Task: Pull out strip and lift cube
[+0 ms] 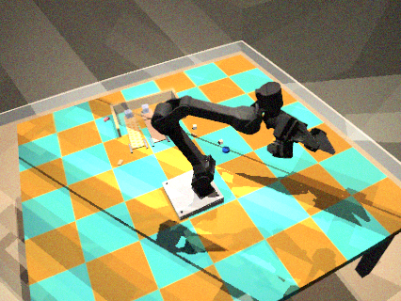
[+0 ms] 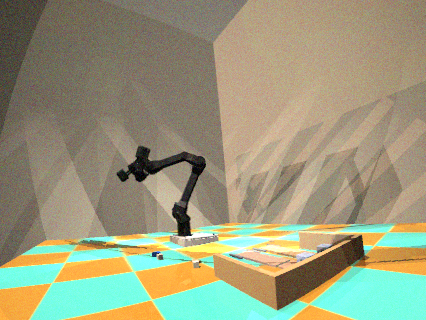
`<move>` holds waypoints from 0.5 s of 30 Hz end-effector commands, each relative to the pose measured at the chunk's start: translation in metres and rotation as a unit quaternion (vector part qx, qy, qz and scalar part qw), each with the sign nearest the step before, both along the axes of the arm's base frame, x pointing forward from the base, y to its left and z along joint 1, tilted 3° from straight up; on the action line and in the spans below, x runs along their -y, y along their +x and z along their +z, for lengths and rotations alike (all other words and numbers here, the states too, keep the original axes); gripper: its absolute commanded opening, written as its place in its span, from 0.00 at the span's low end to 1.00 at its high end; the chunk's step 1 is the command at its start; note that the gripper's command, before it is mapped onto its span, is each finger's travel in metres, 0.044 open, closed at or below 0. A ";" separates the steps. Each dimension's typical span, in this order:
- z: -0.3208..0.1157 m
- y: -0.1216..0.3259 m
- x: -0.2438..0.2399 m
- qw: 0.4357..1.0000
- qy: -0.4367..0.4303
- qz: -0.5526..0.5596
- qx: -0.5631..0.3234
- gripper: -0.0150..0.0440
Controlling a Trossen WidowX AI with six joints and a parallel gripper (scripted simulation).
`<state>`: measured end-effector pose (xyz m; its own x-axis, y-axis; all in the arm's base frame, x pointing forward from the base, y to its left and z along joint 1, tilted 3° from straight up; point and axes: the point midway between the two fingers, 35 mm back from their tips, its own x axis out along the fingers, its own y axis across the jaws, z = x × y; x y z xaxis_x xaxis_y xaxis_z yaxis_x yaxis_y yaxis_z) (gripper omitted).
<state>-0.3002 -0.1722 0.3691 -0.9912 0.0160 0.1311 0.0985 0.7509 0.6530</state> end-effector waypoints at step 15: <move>-0.030 0.153 0.149 0.881 0.320 0.339 -0.084 0.93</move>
